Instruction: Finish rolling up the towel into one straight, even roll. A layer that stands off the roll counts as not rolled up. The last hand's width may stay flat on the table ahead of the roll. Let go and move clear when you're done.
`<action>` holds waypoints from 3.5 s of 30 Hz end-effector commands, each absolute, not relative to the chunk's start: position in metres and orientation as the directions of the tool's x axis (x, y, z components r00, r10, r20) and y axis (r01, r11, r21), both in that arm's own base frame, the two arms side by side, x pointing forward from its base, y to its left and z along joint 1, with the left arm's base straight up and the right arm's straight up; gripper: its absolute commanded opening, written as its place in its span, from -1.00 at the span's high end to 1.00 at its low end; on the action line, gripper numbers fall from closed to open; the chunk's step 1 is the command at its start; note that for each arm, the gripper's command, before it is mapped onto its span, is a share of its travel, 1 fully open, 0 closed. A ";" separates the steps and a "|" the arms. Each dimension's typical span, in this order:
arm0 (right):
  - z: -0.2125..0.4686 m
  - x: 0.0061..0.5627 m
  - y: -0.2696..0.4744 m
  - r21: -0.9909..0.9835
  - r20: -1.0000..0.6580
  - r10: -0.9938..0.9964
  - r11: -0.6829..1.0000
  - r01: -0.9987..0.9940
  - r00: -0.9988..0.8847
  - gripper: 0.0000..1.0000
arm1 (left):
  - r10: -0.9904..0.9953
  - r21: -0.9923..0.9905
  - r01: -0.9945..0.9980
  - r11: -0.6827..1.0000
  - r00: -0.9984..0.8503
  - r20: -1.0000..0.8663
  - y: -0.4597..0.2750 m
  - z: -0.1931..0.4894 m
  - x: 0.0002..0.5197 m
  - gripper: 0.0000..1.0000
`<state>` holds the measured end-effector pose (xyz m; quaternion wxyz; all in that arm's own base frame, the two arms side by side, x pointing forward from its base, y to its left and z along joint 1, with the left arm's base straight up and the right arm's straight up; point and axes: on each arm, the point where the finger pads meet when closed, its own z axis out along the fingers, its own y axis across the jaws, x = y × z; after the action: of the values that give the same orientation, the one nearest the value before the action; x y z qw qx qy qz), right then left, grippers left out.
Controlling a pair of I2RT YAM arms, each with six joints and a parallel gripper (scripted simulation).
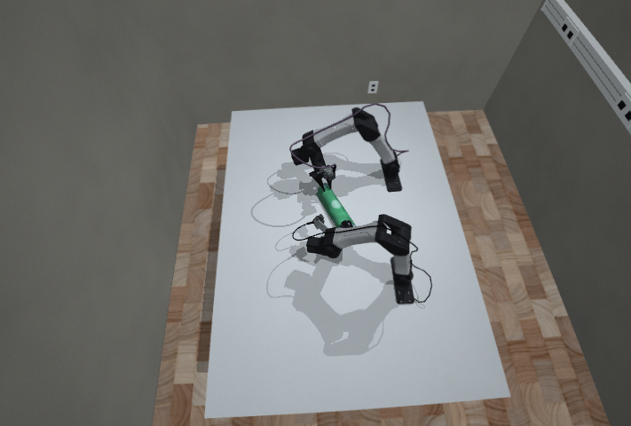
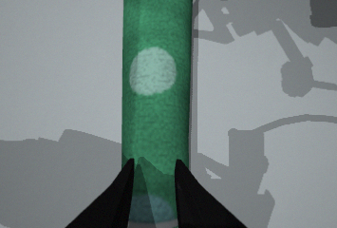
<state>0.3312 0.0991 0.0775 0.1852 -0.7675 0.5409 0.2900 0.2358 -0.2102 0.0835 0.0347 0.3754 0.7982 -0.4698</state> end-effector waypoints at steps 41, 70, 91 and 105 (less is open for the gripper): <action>0.163 0.348 0.058 0.000 -0.643 -0.717 -0.353 -0.936 0.271 -0.70 | 0.558 -0.707 0.657 0.261 -0.701 -0.445 -0.212 0.094 0.243 -0.70; 0.187 0.288 0.002 -0.206 -0.504 -0.809 -0.227 -0.952 0.302 -0.70 | 0.754 -0.230 0.917 0.325 -0.398 -0.523 -0.160 0.146 0.181 -0.70; 0.214 0.220 -0.062 -0.447 -0.334 -0.900 -0.110 -0.888 0.280 -0.70 | 0.930 0.378 0.904 0.199 -0.053 -0.364 -0.101 0.206 0.109 -0.70; 0.220 0.205 -0.076 -0.500 -0.296 -0.917 -0.089 -0.861 0.267 -0.70 | 0.955 0.500 0.854 0.146 0.011 -0.296 -0.087 0.220 0.093 -0.70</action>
<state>0.2057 -0.0713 0.2202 0.2224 -0.6556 0.7175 -0.0766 0.0845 -0.0969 0.2132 0.2843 0.6917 0.6631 0.0321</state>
